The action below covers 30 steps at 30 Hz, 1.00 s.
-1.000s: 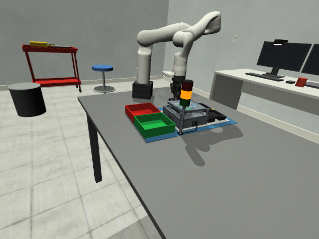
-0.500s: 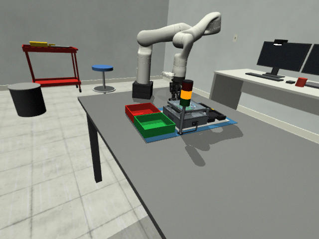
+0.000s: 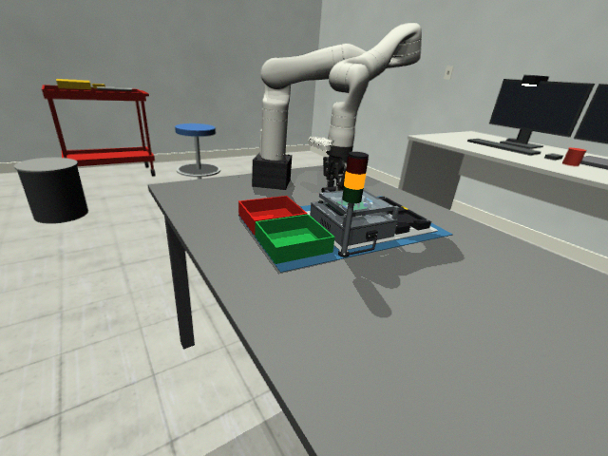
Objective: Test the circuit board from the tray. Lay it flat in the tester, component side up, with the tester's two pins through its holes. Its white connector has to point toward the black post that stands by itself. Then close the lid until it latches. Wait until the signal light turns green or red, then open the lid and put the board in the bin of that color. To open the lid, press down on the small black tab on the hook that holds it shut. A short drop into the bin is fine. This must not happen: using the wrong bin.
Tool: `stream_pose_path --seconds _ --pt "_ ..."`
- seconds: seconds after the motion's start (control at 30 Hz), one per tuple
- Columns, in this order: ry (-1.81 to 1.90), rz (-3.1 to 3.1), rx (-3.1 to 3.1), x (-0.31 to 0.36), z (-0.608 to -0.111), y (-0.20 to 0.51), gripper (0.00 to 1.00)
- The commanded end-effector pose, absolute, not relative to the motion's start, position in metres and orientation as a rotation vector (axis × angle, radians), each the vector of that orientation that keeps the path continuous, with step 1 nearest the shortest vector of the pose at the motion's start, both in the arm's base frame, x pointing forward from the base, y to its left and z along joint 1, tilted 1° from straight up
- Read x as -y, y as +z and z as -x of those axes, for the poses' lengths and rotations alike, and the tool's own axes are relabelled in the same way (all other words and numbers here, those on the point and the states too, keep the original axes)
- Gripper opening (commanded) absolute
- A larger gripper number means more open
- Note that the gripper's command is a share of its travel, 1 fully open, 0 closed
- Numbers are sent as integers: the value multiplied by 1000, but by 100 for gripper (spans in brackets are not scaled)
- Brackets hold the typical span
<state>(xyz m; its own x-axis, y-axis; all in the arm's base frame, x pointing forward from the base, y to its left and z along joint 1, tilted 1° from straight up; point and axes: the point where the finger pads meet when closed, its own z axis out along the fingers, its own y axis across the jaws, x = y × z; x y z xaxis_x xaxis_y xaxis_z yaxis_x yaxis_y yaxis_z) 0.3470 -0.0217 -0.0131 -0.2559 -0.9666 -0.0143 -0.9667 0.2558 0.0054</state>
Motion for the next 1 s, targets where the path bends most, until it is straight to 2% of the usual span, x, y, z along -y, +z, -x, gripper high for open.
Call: stream_pose_path --seconds 0.0,0.4,0.97 --pt "2 1908 -2476 24 -353 -12 50" --pt "2 1908 -2476 24 -353 -1 50" --pt "2 1908 -2476 25 -352 69 50"
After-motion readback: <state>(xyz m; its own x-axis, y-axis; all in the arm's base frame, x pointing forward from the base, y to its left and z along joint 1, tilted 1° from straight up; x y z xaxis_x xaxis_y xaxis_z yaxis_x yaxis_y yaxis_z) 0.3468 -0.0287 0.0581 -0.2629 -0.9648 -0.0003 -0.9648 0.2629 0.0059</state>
